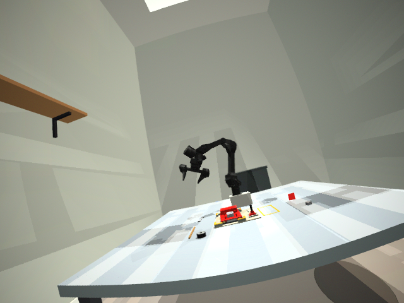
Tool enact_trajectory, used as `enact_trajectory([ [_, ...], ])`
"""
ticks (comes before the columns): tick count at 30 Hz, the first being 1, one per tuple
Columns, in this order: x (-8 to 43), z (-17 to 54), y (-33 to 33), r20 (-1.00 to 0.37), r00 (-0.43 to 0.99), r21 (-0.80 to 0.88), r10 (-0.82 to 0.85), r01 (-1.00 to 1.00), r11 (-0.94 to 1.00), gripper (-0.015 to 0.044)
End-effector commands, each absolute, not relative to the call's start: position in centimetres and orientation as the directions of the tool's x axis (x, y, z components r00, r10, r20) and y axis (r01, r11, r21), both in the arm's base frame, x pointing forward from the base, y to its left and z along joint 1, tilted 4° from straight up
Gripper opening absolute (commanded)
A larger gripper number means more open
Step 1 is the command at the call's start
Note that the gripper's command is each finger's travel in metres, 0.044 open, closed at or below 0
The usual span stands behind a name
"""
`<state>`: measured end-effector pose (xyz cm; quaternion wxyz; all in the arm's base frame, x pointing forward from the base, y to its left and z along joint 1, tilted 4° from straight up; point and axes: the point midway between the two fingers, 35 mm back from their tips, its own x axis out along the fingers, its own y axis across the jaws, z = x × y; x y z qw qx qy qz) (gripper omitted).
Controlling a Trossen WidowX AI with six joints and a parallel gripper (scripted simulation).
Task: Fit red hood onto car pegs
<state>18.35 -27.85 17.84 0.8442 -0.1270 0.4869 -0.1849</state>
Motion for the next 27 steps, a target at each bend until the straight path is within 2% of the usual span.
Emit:
enact_trajectory([
  [1, 20.5, 14.8, -25.4, -0.854, 0.412, -0.386, -0.318, -0.093, 0.918, 0.044],
  [6, 23.0, 11.1, -20.9, -0.932, 0.322, -0.303, -0.164, -0.448, 0.841, 0.044],
  [9, 23.7, 9.2, -18.4, -0.966, 0.243, -0.232, -0.093, -0.645, 0.728, 0.044],
  [12, 24.1, 7.3, -15.8, -0.989, 0.146, -0.141, -0.036, -0.816, 0.561, 0.044],
  [15, 23.9, 5.4, -12.8, -1.0, 0.019, -0.016, 0.006, -0.952, 0.307, 0.044],
  [18, 23.7, 4.6, -11.5, -0.999, -0.044, 0.046, 0.016, -0.984, 0.172, 0.044],
  [27, 23.8, 4.6, -11.0, -0.999, -0.044, 0.046, 0.017, -0.984, 0.172, 0.044],
])
